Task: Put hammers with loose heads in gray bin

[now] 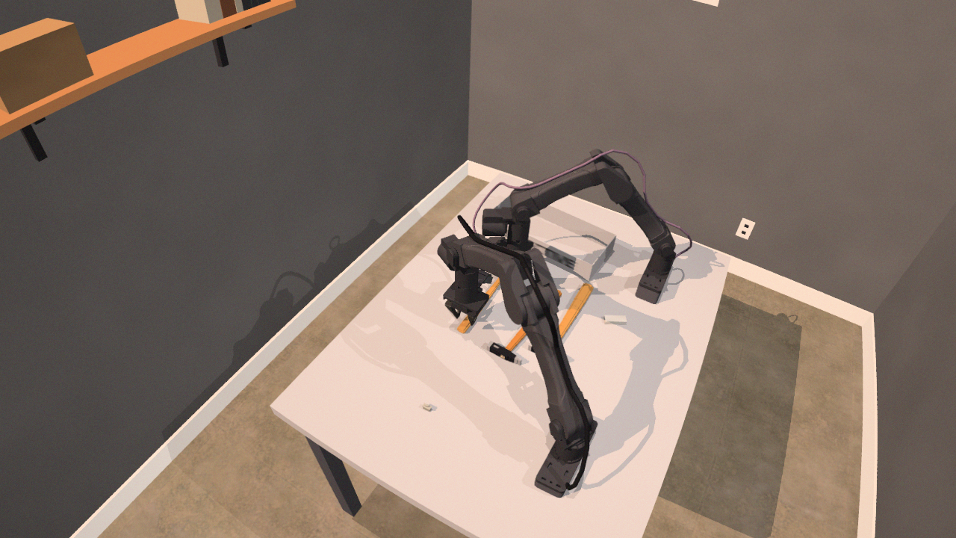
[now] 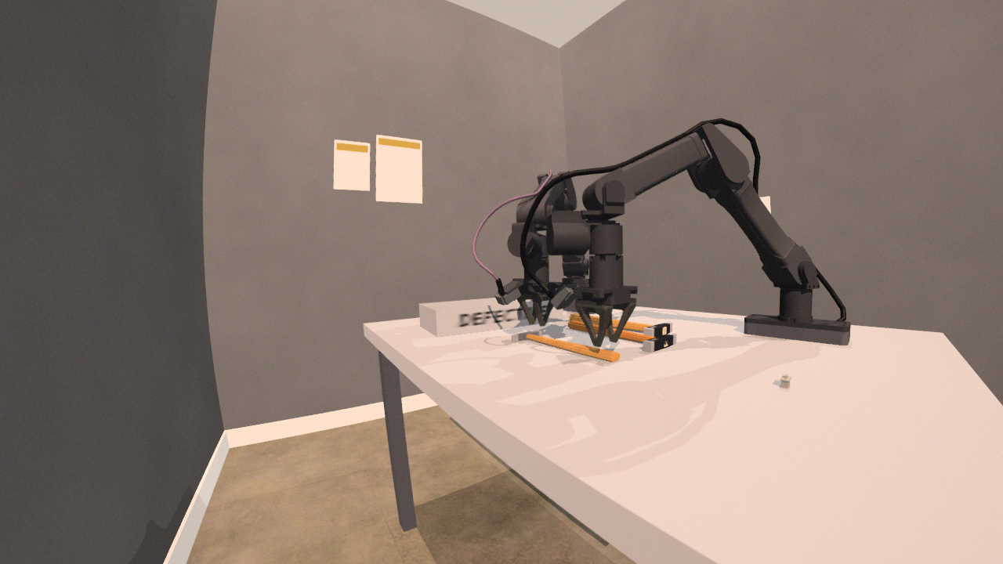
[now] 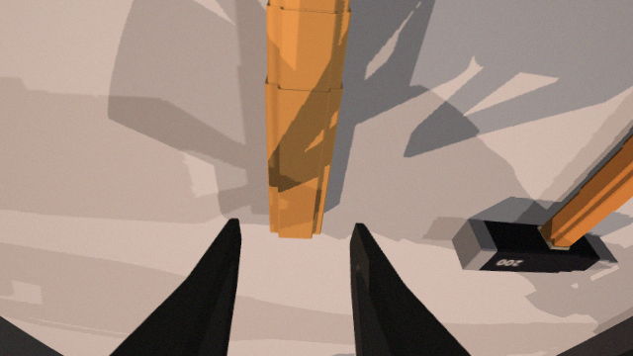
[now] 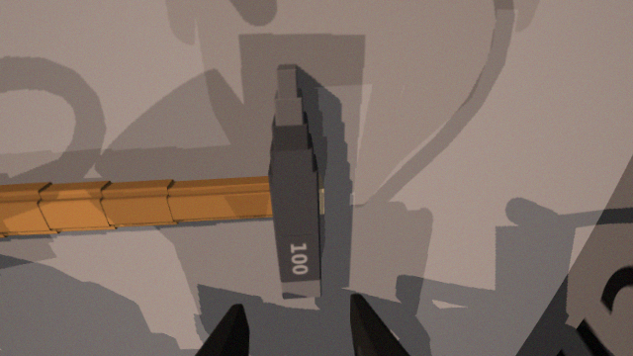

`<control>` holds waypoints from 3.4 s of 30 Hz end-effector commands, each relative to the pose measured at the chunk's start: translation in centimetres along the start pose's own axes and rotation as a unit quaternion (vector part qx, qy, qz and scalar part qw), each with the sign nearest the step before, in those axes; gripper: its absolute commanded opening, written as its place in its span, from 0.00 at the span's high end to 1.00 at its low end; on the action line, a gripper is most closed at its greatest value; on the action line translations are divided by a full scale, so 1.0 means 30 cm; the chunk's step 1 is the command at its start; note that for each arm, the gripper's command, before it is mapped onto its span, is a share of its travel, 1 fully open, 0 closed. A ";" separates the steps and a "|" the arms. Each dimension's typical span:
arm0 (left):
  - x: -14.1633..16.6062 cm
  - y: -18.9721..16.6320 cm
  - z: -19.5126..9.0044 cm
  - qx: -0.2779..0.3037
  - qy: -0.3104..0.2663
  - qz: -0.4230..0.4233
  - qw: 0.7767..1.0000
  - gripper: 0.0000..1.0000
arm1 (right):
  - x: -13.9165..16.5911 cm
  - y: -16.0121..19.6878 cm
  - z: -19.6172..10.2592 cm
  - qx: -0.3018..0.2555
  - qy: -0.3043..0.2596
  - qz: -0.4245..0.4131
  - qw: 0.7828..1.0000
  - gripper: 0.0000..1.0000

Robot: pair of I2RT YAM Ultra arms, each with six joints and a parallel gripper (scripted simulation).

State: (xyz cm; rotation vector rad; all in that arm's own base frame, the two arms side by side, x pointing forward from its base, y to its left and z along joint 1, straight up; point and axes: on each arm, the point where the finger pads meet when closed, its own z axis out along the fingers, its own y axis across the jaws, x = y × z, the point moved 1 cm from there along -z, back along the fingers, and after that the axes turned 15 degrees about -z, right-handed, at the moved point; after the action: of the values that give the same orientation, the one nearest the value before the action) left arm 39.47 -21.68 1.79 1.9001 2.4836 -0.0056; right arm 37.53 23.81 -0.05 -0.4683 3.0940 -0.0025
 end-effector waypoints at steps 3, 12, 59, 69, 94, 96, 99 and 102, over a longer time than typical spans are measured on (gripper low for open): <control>-0.007 0.014 -0.028 -0.004 0.000 -0.008 1.000 0.54 | 0.006 -0.015 -0.007 0.000 0.011 0.016 1.000 0.63; 0.000 0.023 -0.011 -0.002 0.002 -0.009 1.000 0.54 | 0.000 -0.016 0.036 -0.002 0.004 0.013 1.000 0.63; -0.002 0.018 0.055 -0.005 -0.001 -0.004 1.000 0.83 | -0.003 -0.006 0.053 -0.003 0.000 0.009 1.000 0.71; -0.001 0.015 0.059 -0.001 0.003 -0.004 1.000 0.83 | -0.003 -0.006 0.053 -0.003 0.000 0.009 1.000 0.86; 0.080 0.016 0.074 0.004 0.044 -0.015 0.999 0.83 | 0.050 -0.078 0.079 0.036 0.035 0.018 0.999 0.92; 0.084 0.014 0.076 0.007 0.045 -0.017 0.999 0.83 | 0.058 -0.092 0.078 0.043 0.039 0.018 0.998 0.92; 0.097 0.016 0.077 0.006 0.052 -0.019 0.998 0.83 | 0.058 -0.103 0.078 0.046 0.039 0.017 0.998 0.92; 0.110 0.018 0.079 0.006 0.059 -0.020 0.998 0.83 | 0.063 -0.115 0.077 0.052 0.043 0.018 0.998 0.92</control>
State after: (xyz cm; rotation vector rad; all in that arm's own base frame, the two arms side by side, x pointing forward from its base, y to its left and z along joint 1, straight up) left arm 39.89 -21.63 -0.30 1.8983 2.5035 0.0036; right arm 37.39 23.72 -1.99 -0.4503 3.1066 -0.0139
